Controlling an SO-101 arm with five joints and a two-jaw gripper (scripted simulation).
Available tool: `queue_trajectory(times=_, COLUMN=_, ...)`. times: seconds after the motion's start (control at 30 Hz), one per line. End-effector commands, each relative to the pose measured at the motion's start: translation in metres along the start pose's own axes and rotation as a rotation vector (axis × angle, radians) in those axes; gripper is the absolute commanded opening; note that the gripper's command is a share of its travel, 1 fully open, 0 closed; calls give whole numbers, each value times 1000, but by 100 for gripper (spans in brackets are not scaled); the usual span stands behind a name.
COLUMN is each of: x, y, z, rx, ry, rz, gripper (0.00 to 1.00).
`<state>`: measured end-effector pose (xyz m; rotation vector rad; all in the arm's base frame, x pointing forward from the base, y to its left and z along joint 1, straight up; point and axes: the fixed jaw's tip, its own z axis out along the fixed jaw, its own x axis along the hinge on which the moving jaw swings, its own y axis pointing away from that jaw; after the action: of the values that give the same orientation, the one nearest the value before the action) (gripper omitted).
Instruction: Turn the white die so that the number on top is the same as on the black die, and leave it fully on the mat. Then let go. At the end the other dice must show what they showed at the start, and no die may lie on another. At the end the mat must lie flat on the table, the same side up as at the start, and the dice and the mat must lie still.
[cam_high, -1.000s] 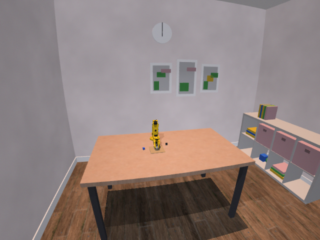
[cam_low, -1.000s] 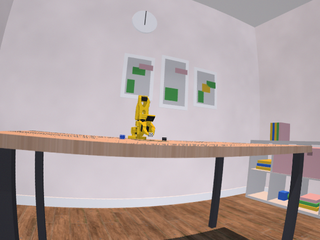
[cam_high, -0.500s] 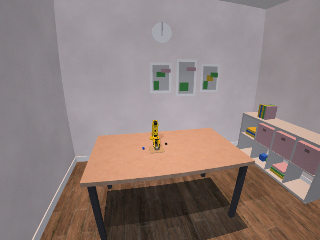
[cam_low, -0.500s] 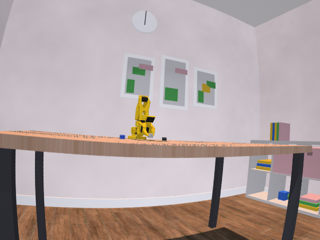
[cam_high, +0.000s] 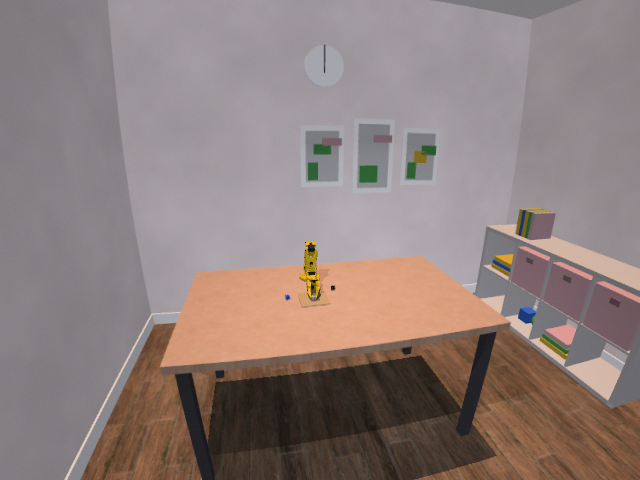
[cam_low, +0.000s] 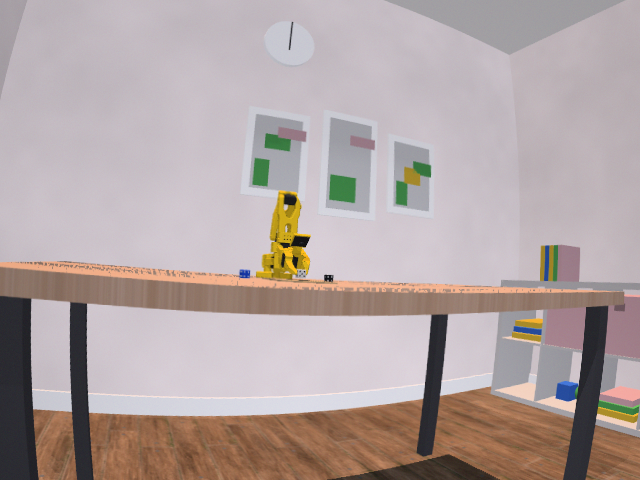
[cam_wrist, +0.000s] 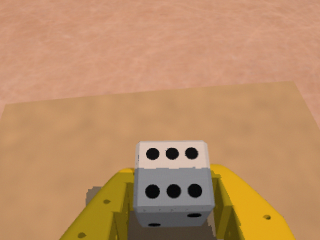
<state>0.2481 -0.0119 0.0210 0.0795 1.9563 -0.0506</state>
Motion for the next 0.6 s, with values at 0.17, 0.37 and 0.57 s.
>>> queue_trajectory(times=0.17, x=-7, y=1, z=3, rx=-4, ry=-53, rz=-4, gripper=0)
queue_trajectory(times=0.37, x=-6, y=1, z=4, rx=-4, ry=-53, rz=-4, gripper=0)
queue_trajectory(times=0.57, x=-6, y=1, z=4, rx=-4, ry=-53, rz=-4, gripper=2)
